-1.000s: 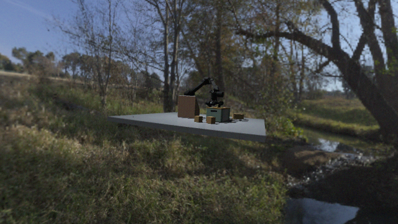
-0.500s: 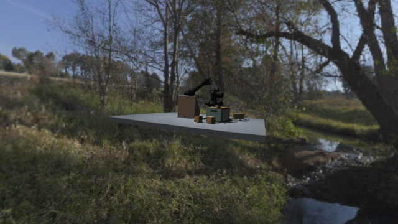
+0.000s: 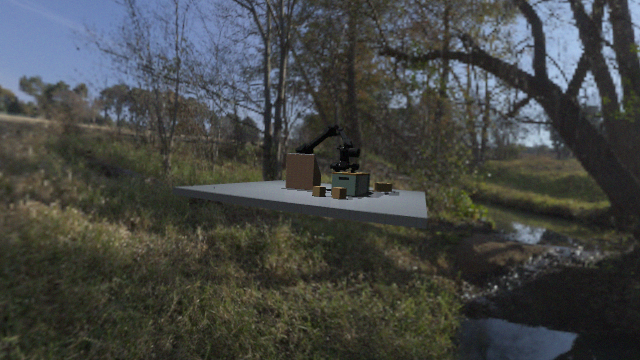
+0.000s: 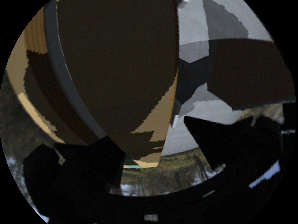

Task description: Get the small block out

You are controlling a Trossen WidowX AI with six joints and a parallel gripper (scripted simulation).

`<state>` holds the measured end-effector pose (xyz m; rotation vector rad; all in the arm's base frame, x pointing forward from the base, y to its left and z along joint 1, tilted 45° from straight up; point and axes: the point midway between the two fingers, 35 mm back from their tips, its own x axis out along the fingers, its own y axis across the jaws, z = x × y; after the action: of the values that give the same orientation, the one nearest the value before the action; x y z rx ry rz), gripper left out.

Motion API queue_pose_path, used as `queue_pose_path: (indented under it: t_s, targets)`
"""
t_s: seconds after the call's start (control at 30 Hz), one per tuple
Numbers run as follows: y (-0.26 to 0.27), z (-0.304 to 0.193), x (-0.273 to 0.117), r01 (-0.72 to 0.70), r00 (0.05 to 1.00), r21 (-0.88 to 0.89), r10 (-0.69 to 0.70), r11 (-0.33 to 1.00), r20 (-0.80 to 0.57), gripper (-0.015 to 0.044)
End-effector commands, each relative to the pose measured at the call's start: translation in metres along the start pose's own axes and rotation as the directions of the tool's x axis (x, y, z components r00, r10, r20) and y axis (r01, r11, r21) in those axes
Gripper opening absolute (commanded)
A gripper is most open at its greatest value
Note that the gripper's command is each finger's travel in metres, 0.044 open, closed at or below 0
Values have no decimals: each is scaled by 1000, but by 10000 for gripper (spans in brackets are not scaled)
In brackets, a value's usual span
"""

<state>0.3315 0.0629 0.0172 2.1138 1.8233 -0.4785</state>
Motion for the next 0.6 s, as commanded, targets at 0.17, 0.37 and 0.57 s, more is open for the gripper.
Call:
queue_pose_path:
  t_s: [0.17,0.37,0.57]
  targets:
    - [0,-11,3,1,1000,-3,-1,1000,-4,400]
    - [0,-16,5,1,1000,-2,-1,1000,-5,400]
    - [0,-22,7,1,1000,-2,-1,1000,-5,400]
